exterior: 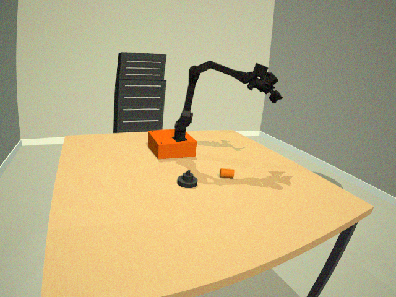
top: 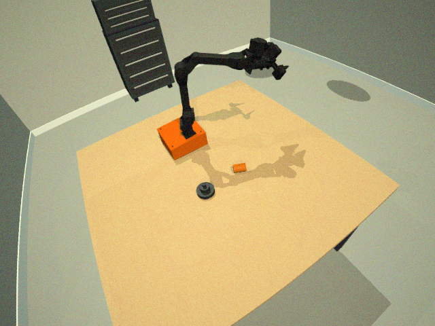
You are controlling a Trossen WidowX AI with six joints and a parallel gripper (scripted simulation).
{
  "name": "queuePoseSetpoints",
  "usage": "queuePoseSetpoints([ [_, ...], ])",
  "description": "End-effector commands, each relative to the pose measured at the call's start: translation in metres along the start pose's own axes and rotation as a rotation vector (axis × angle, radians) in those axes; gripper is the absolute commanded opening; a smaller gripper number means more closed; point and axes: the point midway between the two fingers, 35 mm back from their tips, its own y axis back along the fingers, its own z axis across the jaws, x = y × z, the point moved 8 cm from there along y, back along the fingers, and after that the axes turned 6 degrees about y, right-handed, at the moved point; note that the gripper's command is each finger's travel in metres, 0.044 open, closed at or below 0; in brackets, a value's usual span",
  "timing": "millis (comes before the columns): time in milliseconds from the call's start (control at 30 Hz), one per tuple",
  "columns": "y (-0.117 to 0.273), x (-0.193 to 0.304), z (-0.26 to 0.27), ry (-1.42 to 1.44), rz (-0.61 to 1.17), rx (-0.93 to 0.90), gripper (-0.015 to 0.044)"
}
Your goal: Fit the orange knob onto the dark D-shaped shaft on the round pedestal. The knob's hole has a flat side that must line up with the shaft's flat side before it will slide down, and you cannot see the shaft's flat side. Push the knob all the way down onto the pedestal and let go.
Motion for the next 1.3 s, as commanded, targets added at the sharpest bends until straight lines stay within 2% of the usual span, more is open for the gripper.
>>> queuePoseSetpoints([
  [0, 0.01, 0.023, -0.056, 0.03, 0.101, 0.163, 0.044],
  [167, 0.041, 0.059, -0.131, 0.092, 0.33, 0.406, 0.044],
  [333, 0.091, 0.103, -0.194, 0.123, 0.634, 0.572, 0.044],
  [467, 0.143, 0.14, -0.229, 0.114, 0.919, 0.62, 0.044],
  [633, 0.212, 0.184, -0.249, 0.06, 1.256, 0.548, 0.044],
  [1267, 0.215, 0.215, -0.259, 0.055, 1.275, 0.539, 0.044],
])
